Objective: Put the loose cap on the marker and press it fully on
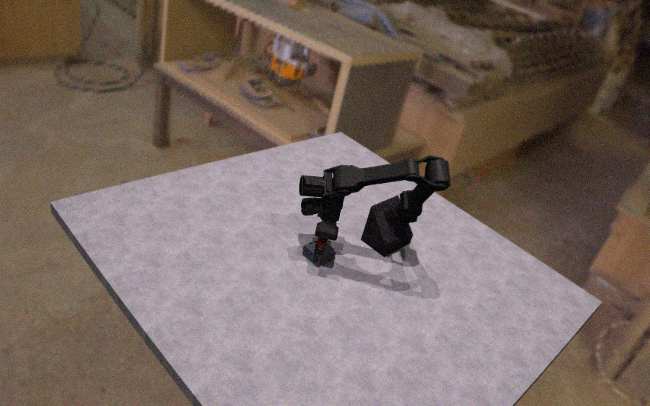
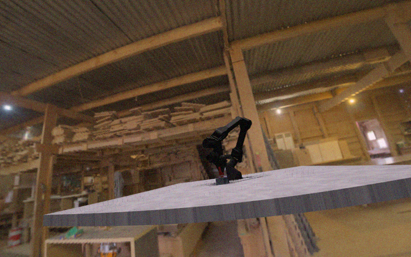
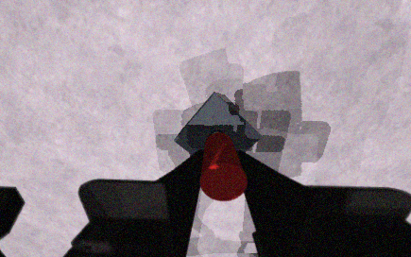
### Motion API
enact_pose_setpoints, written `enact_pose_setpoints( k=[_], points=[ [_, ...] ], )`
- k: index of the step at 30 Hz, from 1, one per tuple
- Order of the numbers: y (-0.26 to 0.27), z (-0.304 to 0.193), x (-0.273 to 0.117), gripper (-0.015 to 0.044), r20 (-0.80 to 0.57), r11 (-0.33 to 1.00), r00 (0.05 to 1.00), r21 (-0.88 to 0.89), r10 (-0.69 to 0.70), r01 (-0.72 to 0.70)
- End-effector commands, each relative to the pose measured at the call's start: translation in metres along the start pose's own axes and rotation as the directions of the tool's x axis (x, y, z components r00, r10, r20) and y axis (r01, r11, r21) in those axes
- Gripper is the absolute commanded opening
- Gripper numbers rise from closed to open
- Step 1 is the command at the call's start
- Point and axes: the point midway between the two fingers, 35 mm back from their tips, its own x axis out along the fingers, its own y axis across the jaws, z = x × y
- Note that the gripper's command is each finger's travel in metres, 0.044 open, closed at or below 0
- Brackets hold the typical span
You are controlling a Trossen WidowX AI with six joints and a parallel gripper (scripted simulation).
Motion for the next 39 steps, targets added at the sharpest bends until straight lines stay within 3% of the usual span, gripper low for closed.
enact_pose_setpoints(
  k=[1, 18, 21, 26, 30, 32, 35, 39],
  points=[
    [0.001, 0.000, 0.001, 0.0000, 0.000, 1.000, 1.000, 0.003, 0.004, -0.004],
    [0.000, 0.000, 0.000, 0.0440, 0.000, 1.000, 1.000, 0.000, 0.000, 0.000],
    [0.000, 0.001, -0.009, 0.0440, 0.001, 1.000, 1.000, 0.000, -0.001, 0.001],
    [-0.001, 0.001, -0.073, 0.0440, 0.002, 1.000, 1.000, 0.001, -0.002, 0.002],
    [-0.001, 0.000, -0.075, 0.0440, 0.002, 1.000, 1.000, 0.001, -0.002, 0.002],
    [-0.001, 0.000, -0.074, 0.0387, 0.002, 0.998, 1.000, -0.060, -0.002, 0.002],
    [-0.001, 0.000, -0.071, 0.0309, 0.001, 0.947, 1.000, -0.323, -0.001, 0.001],
    [-0.002, -0.001, -0.067, 0.0204, 0.001, 0.756, 1.000, -0.654, 0.001, 0.000]
  ],
)
